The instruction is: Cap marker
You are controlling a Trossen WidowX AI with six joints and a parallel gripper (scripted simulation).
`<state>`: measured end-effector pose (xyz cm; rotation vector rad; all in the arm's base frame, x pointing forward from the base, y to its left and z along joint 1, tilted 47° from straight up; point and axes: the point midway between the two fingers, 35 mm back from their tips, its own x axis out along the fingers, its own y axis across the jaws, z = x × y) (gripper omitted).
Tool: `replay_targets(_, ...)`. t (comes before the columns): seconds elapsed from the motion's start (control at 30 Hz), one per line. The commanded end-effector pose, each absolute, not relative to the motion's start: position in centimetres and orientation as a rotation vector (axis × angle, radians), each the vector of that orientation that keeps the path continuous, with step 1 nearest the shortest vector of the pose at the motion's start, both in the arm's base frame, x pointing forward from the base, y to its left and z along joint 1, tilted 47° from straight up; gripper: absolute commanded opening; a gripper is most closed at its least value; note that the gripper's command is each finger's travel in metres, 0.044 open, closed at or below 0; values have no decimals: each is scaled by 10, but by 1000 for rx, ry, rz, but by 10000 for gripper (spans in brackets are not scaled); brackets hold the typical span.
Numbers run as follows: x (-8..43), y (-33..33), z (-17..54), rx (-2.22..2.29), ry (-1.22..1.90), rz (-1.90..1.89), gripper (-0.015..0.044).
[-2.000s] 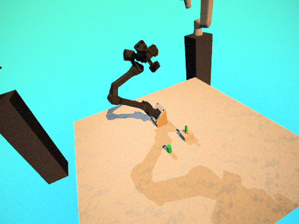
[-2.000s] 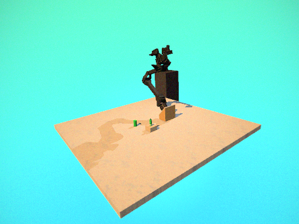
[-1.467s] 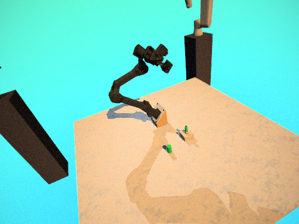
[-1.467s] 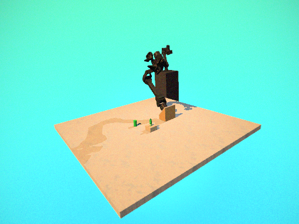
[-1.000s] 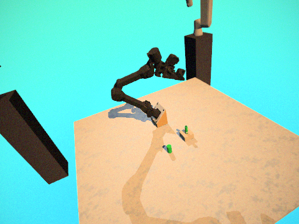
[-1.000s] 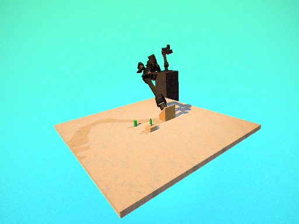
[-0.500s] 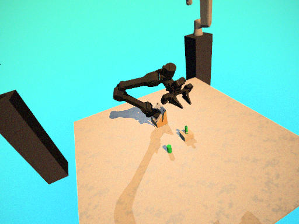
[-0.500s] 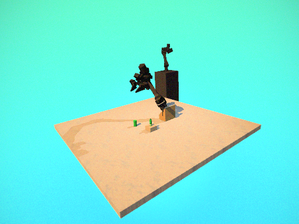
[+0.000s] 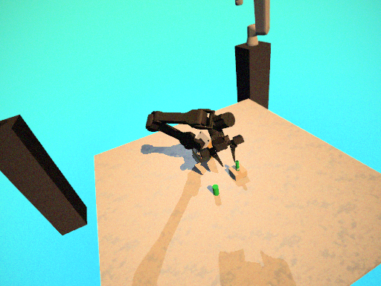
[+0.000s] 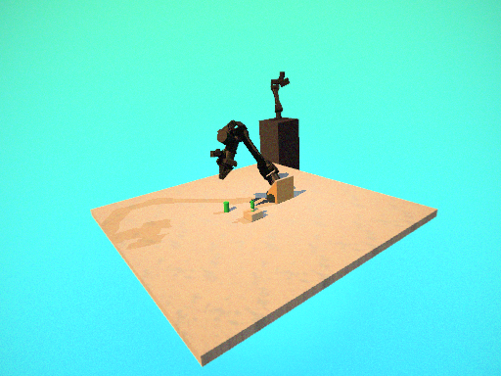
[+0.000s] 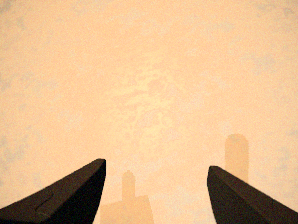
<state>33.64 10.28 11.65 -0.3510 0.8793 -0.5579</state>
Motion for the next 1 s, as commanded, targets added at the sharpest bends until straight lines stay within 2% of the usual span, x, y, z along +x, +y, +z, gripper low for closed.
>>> replay_targets(0.0,313,31,104,6,969,-1001,247)
replay_targets(0.17,302,2,103,145,965,-1227,247)
replay_targets(0.57,302,1,101,145,965,-1227,247)
replay_targets(0.97,303,-33,67,144,963,-1228,247)
